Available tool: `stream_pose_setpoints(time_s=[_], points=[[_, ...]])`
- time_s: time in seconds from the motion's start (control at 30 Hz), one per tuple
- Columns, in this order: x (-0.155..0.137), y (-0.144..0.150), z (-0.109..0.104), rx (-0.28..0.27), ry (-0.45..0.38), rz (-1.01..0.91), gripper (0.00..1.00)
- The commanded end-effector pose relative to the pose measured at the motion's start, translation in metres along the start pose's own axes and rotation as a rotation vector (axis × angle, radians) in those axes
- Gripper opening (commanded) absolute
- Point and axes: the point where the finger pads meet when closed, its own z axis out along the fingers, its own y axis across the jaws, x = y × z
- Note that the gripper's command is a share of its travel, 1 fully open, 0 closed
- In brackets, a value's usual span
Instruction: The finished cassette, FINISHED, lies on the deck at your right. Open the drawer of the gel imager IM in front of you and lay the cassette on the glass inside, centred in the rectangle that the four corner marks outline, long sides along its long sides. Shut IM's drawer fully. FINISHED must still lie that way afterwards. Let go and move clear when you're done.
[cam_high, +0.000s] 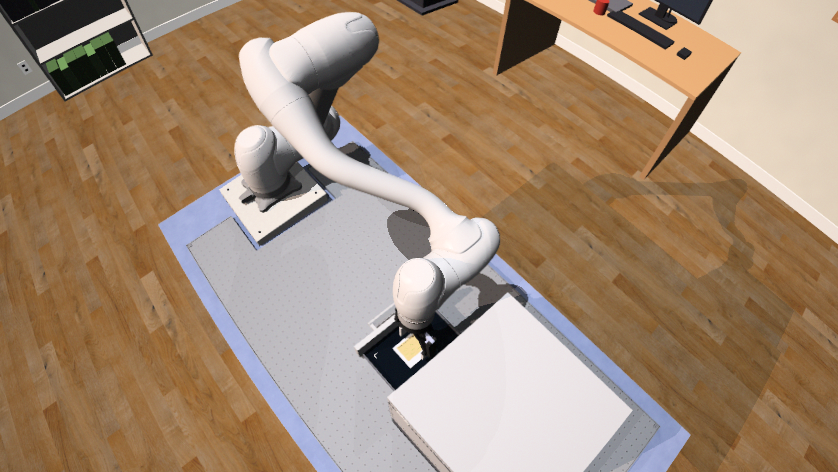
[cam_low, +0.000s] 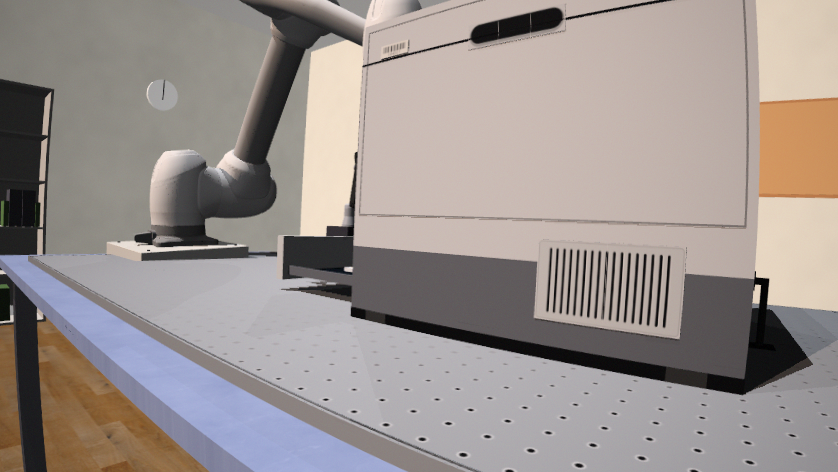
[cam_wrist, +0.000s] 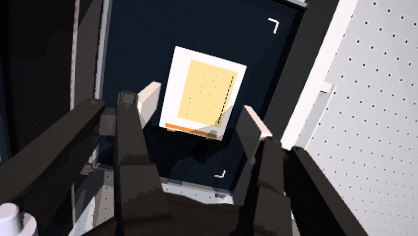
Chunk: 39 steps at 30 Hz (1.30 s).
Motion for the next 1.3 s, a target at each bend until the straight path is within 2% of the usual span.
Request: stream_pose_setpoints(time_s=[0.0,1.0,1.27], points=[[0.0,0.0,-0.004,0.0,0.0,0.0,0.62],[0.0,0.0,-0.038,0.0,0.0,0.0,0.62],[0.0,0.002,-0.04,0.0,0.0,0.0,0.62]])
